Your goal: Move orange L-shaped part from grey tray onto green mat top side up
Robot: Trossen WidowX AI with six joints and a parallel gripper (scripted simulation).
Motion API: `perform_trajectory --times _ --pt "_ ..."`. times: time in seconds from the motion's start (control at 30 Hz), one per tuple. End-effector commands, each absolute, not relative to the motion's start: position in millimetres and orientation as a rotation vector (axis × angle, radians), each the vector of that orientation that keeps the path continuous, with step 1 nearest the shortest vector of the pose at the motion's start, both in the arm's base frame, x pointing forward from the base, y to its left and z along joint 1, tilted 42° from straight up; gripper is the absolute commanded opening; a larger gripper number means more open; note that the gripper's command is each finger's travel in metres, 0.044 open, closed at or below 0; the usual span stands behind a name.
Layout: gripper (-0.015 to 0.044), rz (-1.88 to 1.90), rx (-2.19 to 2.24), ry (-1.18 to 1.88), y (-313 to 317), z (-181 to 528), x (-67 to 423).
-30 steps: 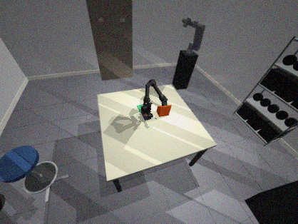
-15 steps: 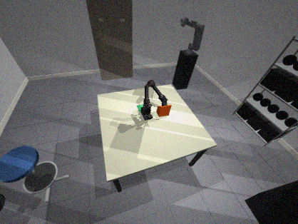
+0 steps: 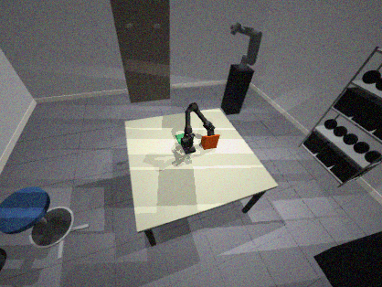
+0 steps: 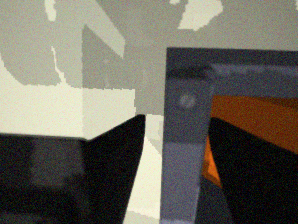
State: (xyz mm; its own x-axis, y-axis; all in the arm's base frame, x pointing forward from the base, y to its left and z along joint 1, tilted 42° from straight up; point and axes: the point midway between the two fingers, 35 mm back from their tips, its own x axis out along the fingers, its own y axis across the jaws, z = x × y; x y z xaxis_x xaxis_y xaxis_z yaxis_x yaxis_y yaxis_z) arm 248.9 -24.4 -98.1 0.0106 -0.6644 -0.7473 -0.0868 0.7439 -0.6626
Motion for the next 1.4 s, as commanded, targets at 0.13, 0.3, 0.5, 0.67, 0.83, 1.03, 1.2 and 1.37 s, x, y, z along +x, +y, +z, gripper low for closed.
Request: perform_trajectory --times 0.13,0.3,0.5,0.67,0.83,1.03,1.2,1.37 --pt "0.018 -0.502 -0.638 1.515 -24.5 -98.1 248.8" --pt "0.018 -0.502 -0.639 1.515 -24.0 -98.1 248.8" --pt "0.018 -0.506 -0.642 1.518 -12.9 -96.4 247.1" --pt "0.018 -0.506 -0.643 1.518 -3.4 -89.5 247.8" --pt "0.018 -0.502 -0.64 1.519 32.5 -41.7 250.5" --pt "0.018 -0.504 -0.641 1.52 47.9 -16.3 247.2" --pt "0.018 -0.496 -0.642 1.505 46.7 -19.7 250.4" --pt "0.018 -0.496 -0.642 1.505 46.7 -19.7 250.4"
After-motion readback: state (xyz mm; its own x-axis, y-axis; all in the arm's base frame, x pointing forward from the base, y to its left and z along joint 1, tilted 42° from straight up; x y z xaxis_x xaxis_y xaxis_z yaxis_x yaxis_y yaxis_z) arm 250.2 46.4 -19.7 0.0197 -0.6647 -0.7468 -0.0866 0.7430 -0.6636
